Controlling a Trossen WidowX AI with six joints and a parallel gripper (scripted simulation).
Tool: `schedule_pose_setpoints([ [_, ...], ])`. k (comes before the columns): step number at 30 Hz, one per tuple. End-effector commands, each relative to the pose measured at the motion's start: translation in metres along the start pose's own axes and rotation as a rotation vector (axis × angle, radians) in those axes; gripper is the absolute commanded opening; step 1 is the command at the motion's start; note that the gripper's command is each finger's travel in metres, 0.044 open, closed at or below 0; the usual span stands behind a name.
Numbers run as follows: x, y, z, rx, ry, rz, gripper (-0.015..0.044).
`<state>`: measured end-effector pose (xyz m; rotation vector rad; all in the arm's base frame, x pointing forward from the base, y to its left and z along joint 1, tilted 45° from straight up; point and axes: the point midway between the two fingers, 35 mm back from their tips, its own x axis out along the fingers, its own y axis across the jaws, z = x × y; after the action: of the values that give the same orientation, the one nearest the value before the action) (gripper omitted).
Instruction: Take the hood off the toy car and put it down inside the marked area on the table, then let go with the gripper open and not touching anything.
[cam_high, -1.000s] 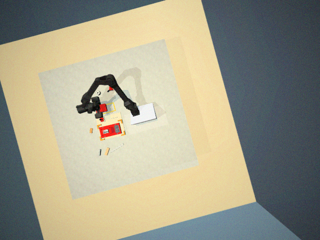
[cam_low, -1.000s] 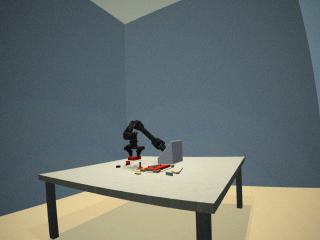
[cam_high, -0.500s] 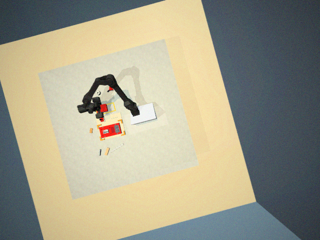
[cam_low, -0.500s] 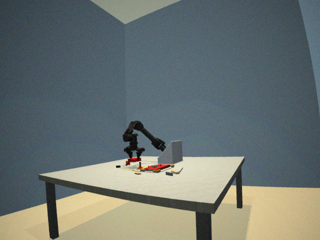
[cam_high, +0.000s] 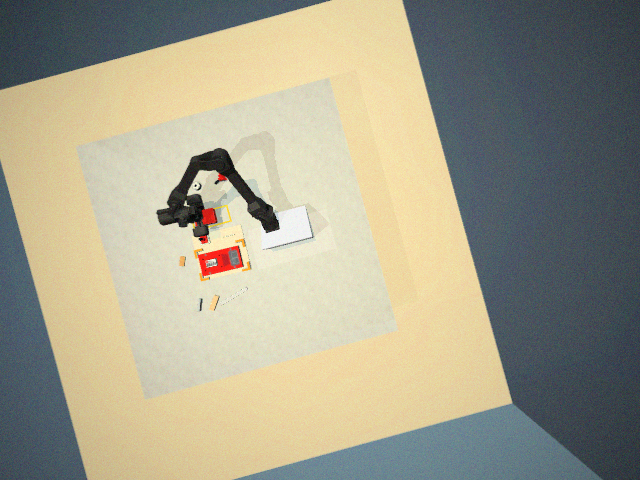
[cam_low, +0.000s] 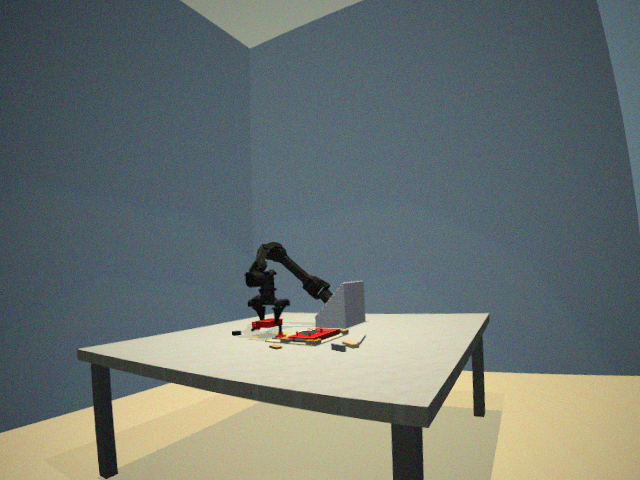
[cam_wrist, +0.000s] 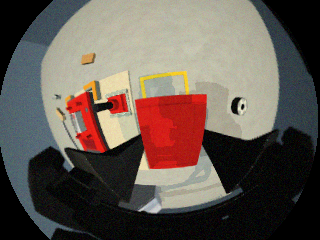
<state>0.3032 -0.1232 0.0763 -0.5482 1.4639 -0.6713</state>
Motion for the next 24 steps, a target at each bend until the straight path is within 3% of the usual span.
schedule_pose_setpoints([
  [1, 0.004, 0.000, -0.002, -0.008, 0.004, -0.004, 0.0000],
  [24, 0.022, -0.001, -0.004, -0.008, 0.005, -0.007, 0.0000],
])
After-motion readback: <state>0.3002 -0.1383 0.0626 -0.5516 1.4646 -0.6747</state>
